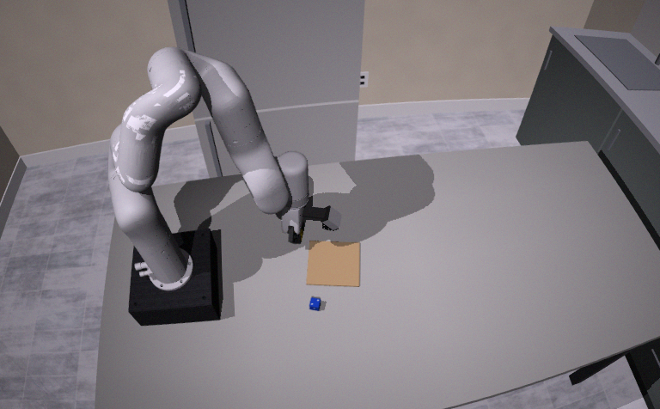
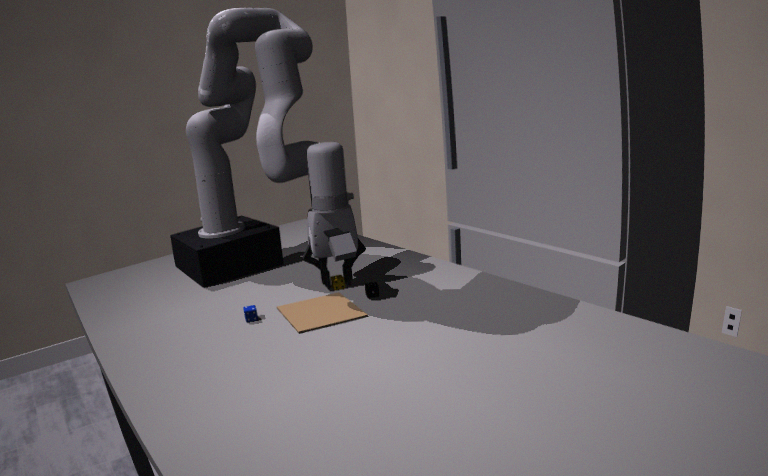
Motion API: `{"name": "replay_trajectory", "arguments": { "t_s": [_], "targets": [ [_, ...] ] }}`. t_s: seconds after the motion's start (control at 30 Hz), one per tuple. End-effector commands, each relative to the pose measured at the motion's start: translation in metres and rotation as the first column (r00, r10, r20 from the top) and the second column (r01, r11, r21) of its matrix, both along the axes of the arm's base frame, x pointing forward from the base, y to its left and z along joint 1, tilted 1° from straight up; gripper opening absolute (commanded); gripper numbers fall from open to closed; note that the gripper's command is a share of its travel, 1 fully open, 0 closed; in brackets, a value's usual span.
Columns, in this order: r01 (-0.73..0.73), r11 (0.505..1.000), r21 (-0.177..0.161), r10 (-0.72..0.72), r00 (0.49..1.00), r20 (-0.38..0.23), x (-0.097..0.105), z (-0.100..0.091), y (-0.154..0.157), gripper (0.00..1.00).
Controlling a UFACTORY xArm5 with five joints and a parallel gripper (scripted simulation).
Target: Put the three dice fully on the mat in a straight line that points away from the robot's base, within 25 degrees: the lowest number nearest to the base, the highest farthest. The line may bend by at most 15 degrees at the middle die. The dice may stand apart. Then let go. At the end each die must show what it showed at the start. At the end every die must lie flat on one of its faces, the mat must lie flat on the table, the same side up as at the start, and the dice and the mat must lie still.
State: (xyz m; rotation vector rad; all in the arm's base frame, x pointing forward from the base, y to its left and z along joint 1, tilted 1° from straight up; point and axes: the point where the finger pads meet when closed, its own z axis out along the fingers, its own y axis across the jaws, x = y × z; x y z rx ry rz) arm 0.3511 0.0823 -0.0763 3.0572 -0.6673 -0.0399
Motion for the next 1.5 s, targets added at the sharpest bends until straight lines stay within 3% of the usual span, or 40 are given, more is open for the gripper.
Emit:
{"name": "replay_trajectory", "arguments": {
  "t_s": [0.0,1.3,1.33,1.47],
  "targets": [
    [0.000,1.000,0.001,0.000,1.000,0.003,0.0014,-0.0026,0.0003,0.42],
    [0.000,1.000,0.001,0.000,1.000,0.003,0.0014,-0.0029,0.0003,0.42],
    [0.000,1.000,0.001,0.000,1.000,0.003,0.0014,-0.0029,0.0003,0.21],
    [0.000,1.000,0.001,0.000,1.000,0.003,0.0014,-0.0029,0.0003,0.21]
  ]
}}
